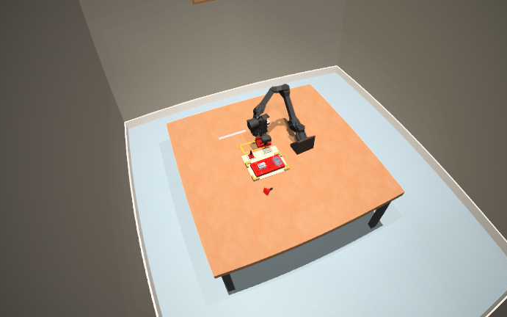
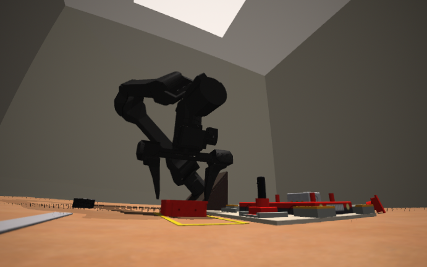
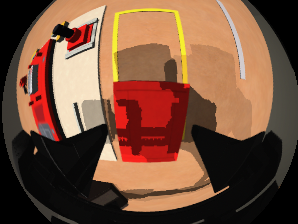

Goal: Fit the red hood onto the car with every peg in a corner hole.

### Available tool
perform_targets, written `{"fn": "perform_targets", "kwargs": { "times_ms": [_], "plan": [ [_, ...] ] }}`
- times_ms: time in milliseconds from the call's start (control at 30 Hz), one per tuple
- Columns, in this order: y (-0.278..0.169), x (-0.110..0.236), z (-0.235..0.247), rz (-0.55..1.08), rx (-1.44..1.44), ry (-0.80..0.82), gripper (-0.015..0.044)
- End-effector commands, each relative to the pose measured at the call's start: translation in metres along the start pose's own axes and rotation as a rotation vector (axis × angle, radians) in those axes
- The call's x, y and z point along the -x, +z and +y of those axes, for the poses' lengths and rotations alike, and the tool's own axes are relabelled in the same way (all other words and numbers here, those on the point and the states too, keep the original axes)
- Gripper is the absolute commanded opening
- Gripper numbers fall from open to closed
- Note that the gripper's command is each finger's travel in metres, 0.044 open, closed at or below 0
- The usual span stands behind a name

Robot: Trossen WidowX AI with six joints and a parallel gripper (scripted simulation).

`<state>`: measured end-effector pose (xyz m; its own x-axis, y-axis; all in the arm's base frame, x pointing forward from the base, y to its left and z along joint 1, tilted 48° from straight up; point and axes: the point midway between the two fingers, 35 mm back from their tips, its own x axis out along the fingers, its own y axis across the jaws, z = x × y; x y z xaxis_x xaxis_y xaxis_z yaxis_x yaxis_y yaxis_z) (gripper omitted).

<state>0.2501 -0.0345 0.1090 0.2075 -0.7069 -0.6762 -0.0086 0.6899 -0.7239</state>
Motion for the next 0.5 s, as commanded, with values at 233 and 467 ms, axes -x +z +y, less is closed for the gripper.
{"fn": "perform_targets", "kwargs": {
  "times_ms": [233,467],
  "plan": [
    [-0.0019,-0.0071,0.0,0.004,0.009,-0.005,0.044],
    [-0.002,-0.0105,0.0,0.004,0.009,-0.005,0.044]
  ]
}}
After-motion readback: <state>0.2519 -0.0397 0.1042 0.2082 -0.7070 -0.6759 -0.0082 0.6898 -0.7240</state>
